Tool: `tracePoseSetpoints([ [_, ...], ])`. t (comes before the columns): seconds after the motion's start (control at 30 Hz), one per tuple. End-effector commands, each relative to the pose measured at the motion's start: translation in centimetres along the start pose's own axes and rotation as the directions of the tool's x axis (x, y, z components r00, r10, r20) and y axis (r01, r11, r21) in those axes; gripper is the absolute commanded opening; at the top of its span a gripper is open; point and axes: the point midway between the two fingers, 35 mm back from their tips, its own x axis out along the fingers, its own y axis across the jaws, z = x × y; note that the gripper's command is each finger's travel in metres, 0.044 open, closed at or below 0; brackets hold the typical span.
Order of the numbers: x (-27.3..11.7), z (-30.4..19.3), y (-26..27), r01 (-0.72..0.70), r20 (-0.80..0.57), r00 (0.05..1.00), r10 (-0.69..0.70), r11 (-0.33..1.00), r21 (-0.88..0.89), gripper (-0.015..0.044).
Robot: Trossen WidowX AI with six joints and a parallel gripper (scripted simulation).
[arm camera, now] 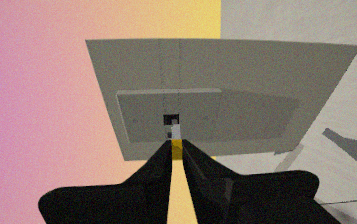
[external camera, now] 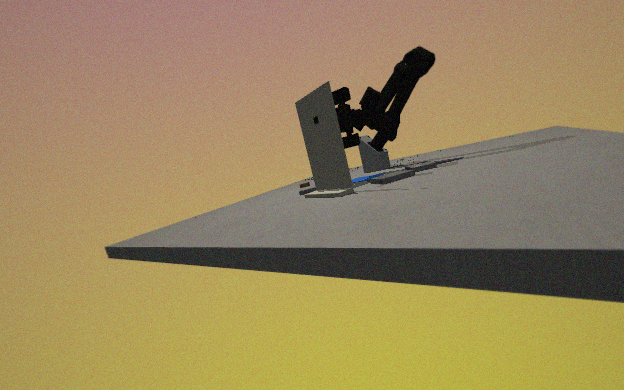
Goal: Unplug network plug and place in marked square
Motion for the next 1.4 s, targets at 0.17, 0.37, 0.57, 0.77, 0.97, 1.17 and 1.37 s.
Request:
tracePoseSetpoints([
  [0.17,-0.7,-0.2,0.0,0.001,-0.006,1.000,-0.001,1.000,0.003,0.0000],
  [0.37,-1.1,-0.2,0.0,0.001,-0.006,1.000,-0.001,1.000,0.003,0.0000],
  [0.57,-1.5,-0.2,0.0,0.002,-0.005,1.000,-0.002,1.000,0.003,0.0000],
  [0.77,-1.8,-0.2,0.0,0.002,-0.005,1.000,-0.002,1.000,0.003,0.0000],
  [0.97,-2.2,-0.2,0.0,0.002,-0.005,1.000,-0.002,1.000,0.003,0.0000],
  [1.17,-2.5,-0.2,0.0,0.002,-0.005,1.000,-0.002,1.000,0.003,0.0000],
  [1.37,-2.4,0.0,0.0,0.001,0.001,1.000,-0.001,1.000,0.002,0.0000],
])
